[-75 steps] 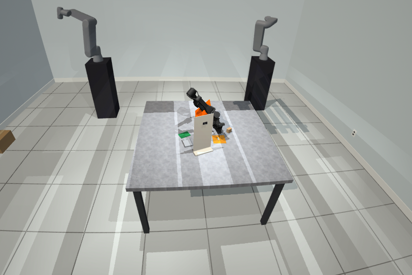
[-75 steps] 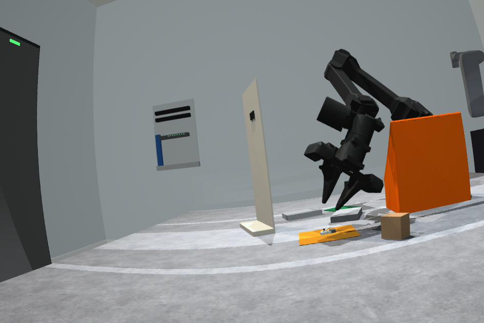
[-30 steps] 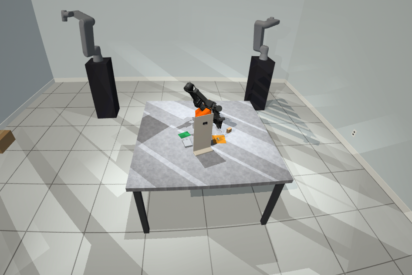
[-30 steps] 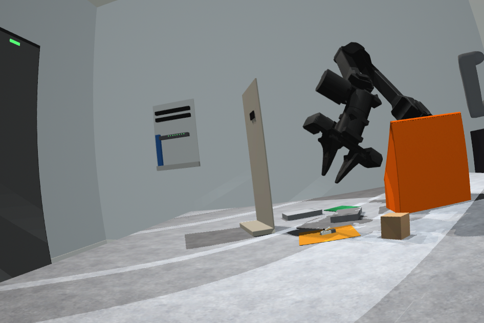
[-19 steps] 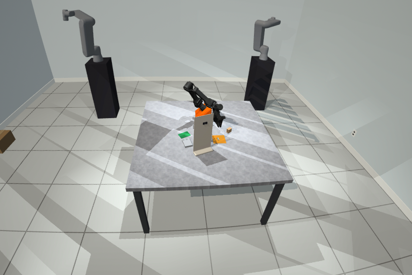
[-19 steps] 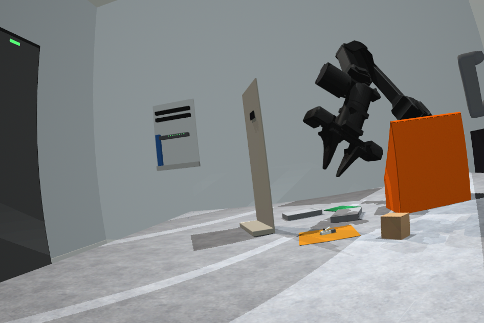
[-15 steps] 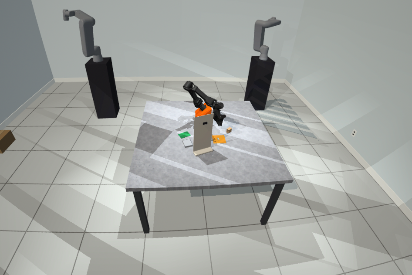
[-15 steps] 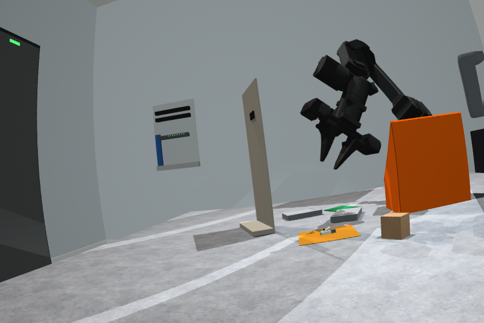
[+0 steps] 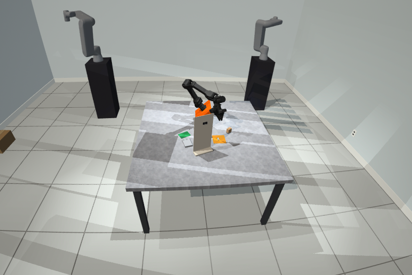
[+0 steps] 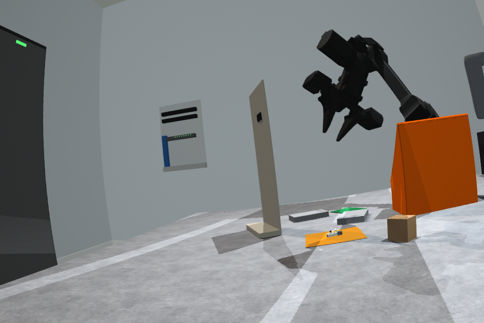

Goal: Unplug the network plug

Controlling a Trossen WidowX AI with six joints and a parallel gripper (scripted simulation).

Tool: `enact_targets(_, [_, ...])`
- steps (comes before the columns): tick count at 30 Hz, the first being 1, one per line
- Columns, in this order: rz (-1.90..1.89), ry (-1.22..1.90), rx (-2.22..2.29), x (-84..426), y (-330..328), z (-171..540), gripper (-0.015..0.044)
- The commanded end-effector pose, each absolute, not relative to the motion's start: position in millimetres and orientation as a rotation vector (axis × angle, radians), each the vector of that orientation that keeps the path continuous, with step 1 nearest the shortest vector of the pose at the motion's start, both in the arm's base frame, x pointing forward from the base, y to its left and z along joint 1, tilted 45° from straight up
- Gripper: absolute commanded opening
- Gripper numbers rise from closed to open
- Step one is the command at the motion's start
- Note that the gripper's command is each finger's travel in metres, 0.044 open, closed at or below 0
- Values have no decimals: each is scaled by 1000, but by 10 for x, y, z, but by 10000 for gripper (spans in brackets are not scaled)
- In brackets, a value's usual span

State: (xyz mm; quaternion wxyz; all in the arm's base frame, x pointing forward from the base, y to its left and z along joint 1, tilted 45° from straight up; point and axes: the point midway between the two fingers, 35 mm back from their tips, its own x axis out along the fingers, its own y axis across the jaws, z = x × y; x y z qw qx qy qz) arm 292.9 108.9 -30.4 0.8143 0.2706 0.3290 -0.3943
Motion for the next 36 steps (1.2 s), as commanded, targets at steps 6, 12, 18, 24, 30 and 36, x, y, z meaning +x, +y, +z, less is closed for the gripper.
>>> enact_targets(6, [-834, 688, 588, 2944, 1227, -115, 182])
enact_targets(12, [-834, 688, 588, 2944, 1227, -115, 340])
enact_targets(18, [-834, 688, 588, 2944, 1227, -115, 440])
enact_targets(24, [-834, 688, 588, 2944, 1227, -115, 440])
enact_targets(30, [-834, 688, 588, 2944, 1227, -115, 440])
enact_targets(36, [-834, 688, 588, 2944, 1227, -115, 440])
